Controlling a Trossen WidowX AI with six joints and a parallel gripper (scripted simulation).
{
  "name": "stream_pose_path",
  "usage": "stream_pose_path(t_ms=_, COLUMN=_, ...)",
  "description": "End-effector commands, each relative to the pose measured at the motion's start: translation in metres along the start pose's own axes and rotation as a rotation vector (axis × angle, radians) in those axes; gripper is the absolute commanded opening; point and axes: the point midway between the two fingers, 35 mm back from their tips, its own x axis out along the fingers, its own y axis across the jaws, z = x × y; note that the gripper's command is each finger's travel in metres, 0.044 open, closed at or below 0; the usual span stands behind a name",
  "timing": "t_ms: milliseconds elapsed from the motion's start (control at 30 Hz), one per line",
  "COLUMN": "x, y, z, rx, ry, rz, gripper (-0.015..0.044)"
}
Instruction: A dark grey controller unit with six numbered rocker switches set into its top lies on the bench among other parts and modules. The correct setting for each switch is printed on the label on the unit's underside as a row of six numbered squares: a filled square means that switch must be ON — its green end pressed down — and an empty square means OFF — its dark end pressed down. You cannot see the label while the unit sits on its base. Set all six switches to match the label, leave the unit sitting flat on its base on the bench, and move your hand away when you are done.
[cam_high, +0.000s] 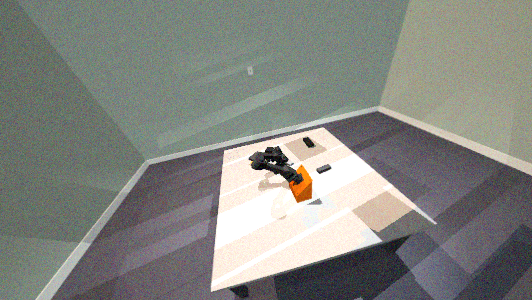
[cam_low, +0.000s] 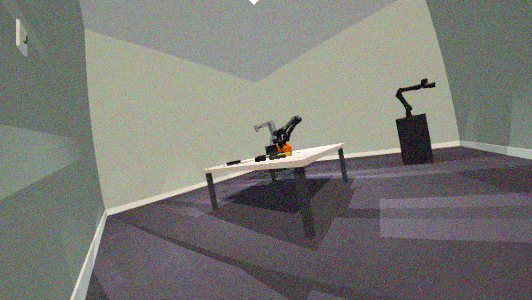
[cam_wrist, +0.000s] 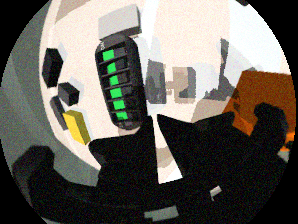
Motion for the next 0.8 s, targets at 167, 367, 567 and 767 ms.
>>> stream_pose_path(t_ms=167, x=-0.005, y=0.033, z=0.035, rx=-0.003, ry=0.015, rz=-0.110, gripper=0.0236)
stream_pose_path(t_ms=367, x=-0.010, y=0.051, z=0.069, rx=-0.026, ry=0.053, rz=-0.183, gripper=0.0394)
stream_pose_path(t_ms=567, x=-0.015, y=0.062, z=0.097, rx=-0.005, ry=0.130, rz=-0.253, gripper=0.0440)
stream_pose_path(t_ms=767, x=-0.017, y=0.066, z=0.106, rx=0.012, ry=0.169, rz=-0.278, gripper=0.0440)
